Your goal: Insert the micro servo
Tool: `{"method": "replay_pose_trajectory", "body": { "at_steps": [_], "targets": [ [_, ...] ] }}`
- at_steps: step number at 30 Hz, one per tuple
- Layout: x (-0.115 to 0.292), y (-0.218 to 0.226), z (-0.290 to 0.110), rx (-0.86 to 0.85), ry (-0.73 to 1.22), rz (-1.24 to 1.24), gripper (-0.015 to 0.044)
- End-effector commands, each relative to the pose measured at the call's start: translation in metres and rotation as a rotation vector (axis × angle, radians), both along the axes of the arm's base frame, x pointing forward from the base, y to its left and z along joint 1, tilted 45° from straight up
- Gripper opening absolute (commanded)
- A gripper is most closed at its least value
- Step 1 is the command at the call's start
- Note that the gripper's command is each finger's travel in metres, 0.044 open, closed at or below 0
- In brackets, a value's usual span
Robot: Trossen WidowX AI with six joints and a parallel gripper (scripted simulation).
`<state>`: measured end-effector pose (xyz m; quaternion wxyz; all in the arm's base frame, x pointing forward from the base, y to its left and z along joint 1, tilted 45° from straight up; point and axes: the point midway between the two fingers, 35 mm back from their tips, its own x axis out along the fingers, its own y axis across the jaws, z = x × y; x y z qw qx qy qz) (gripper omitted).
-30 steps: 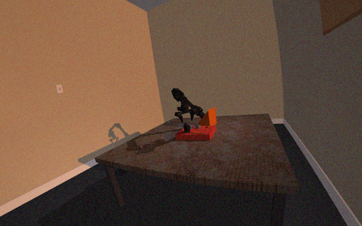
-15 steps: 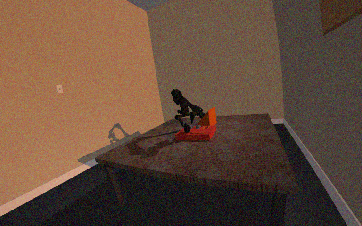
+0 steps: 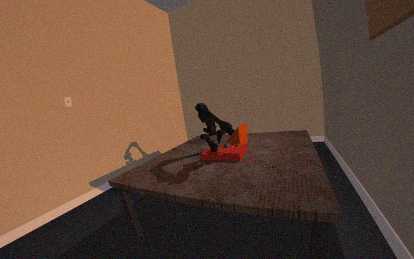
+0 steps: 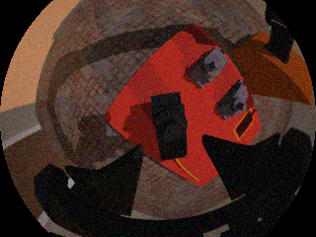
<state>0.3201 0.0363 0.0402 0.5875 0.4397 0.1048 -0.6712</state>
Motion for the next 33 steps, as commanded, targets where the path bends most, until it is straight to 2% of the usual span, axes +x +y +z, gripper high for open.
{"method": "replay_pose_trajectory", "body": {
  "at_steps": [1, 6, 12, 15, 20, 33],
  "targets": [
    [0.000, -0.001, 0.000, -0.003, -0.001, 0.005, 0.0256],
    [0.000, -0.001, 0.000, -0.003, -0.001, 0.005, 0.0125],
    [0.000, -0.001, 0.000, -0.003, -0.001, 0.005, 0.0085],
    [0.000, 0.003, 0.004, -0.003, 0.000, 0.005, 0.0006],
    [-0.007, 0.017, 0.022, -0.002, 0.000, 0.005, 0.0000],
    [-0.012, 0.018, 0.022, -0.002, 0.001, 0.005, 0.0000]
  ]
}}
